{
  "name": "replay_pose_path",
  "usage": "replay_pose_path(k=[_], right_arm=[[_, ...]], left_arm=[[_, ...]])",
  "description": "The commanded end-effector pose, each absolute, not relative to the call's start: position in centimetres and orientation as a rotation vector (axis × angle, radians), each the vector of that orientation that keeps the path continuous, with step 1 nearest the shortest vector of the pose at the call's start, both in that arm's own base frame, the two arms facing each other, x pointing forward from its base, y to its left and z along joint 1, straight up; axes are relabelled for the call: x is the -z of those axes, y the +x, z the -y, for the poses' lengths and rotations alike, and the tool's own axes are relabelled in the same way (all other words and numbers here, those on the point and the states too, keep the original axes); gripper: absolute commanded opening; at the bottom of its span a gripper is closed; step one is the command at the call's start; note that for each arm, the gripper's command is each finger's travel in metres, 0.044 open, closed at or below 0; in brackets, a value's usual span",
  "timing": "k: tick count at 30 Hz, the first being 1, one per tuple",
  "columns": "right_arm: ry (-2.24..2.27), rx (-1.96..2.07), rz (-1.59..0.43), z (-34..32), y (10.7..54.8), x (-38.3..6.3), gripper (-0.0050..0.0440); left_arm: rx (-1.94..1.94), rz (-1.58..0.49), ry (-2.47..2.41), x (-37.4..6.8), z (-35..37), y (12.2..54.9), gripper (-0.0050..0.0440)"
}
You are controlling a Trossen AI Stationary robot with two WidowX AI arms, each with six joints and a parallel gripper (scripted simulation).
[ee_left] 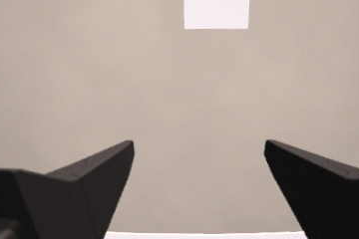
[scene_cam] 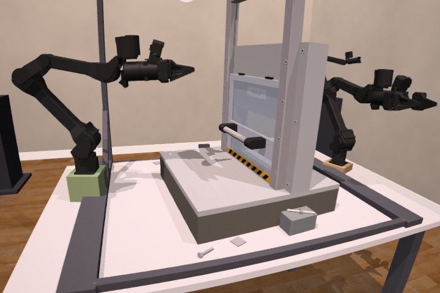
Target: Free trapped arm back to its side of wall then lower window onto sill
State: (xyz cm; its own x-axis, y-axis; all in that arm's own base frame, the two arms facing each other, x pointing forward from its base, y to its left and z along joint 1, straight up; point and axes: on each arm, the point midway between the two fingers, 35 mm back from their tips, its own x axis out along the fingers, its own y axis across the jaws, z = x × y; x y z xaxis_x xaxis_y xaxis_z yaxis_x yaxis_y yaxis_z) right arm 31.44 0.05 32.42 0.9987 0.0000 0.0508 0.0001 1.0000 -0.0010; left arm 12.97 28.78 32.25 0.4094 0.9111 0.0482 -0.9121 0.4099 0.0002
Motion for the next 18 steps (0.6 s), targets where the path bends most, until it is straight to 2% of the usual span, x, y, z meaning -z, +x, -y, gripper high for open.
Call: replay_pose_path(k=[1, 9, 18], right_arm=[[0.005, 0.000, 0.091, -0.1, 31.1, -34.0, 0.0400], [0.005, 0.000, 0.091, -0.1, 31.1, -34.0, 0.0400], [0.005, 0.000, 0.091, -0.1, 31.1, -34.0, 0.0400]], left_arm=[[-1.188, 0.055, 0.036, -32.8, -29.4, 11.6, 0.0400], [-1.424, 0.045, 0.038, -32.4, -31.4, 4.3, 0.0400], [-1.442, 0.046, 0.039, -32.5, -31.4, 4.0, 0.0400]])
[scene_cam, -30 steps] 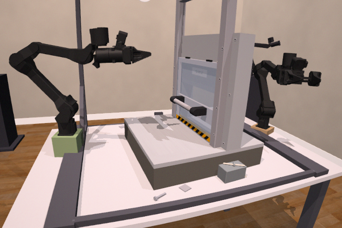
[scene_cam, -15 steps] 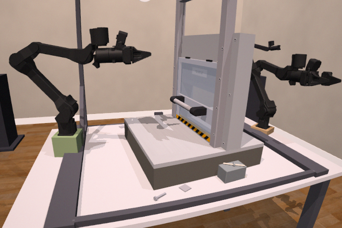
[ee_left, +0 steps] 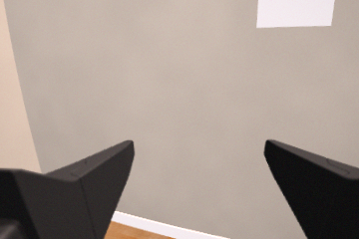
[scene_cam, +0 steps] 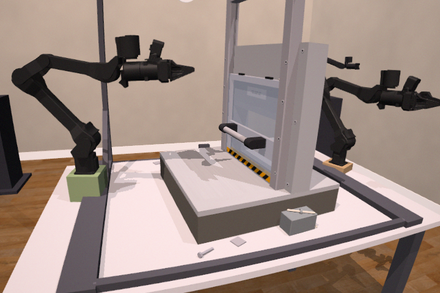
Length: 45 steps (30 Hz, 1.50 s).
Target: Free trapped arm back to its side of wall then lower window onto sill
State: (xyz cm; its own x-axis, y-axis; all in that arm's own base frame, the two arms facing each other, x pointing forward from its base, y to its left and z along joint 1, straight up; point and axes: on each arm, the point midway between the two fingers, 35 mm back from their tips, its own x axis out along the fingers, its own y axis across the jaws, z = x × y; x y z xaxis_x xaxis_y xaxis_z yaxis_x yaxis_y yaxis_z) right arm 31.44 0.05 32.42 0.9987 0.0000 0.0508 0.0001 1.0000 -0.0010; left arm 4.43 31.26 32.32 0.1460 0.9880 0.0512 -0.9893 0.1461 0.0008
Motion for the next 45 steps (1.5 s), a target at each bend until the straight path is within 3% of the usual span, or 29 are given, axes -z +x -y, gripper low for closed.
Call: replay_pose_path(k=[1, 45], right_arm=[[0.005, 0.000, 0.091, -0.08, 31.13, -34.02, 0.0400], [0.005, -0.001, 0.073, -0.09, 31.42, -33.54, 0.0400]], left_arm=[[-1.442, 0.046, 0.039, -32.53, -31.41, 4.02, 0.0400], [-1.438, 0.051, 0.046, -32.80, -31.10, 4.16, 0.0400]])
